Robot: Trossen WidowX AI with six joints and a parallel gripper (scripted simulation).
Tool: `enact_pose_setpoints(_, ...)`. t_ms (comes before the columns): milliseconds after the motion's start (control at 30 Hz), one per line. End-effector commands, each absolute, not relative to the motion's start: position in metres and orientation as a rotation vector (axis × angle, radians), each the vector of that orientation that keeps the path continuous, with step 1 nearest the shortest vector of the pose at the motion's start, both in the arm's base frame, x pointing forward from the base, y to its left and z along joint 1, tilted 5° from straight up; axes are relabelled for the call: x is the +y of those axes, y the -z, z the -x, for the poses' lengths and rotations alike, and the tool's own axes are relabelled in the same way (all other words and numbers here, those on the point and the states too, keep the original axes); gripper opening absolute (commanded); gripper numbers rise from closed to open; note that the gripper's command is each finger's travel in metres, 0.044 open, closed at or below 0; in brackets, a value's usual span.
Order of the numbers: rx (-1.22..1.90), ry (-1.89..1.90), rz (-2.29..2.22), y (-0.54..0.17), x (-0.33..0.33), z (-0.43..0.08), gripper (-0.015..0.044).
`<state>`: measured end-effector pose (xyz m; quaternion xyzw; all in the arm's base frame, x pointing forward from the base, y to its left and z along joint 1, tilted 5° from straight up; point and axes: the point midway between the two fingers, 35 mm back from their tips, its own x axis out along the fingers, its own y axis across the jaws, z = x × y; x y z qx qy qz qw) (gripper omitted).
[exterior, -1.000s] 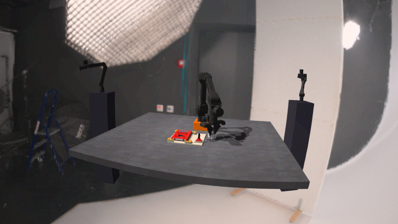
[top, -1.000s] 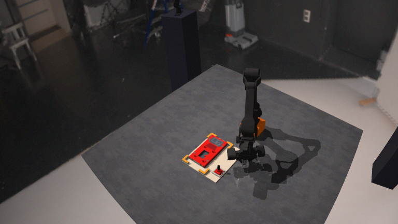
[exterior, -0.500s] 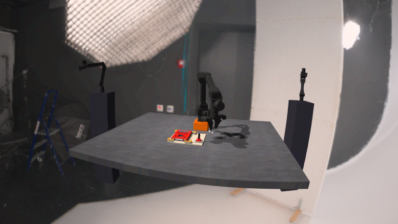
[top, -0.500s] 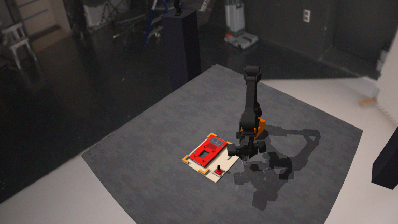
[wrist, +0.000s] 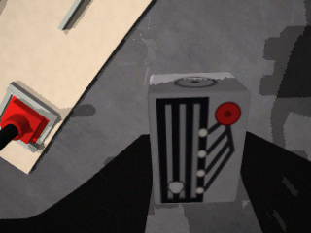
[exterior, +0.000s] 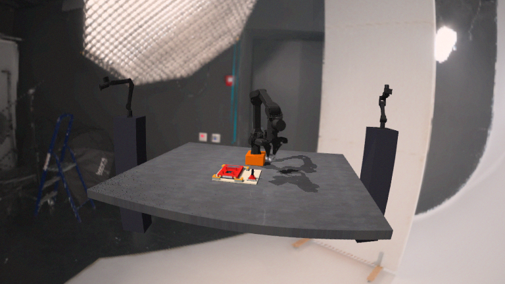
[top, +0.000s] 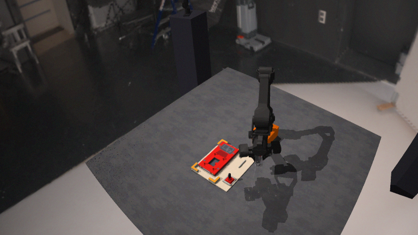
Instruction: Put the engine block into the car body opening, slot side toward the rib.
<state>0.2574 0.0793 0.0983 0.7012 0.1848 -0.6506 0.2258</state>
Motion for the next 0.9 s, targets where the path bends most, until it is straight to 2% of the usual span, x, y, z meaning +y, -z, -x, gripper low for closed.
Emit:
enact_pose_setpoints(0, 0.504, 1.788, -1.939, -0.11, 0.079, -0.256, 0.0)
enact_pose_setpoints(367, 0.518, 1.779, -1.927, -0.133, 0.077, -0.251, 0.0)
enact_pose_setpoints(867, 0.802, 1.538, -1.649, -0.124, 0.05, -0.271, 0.0)
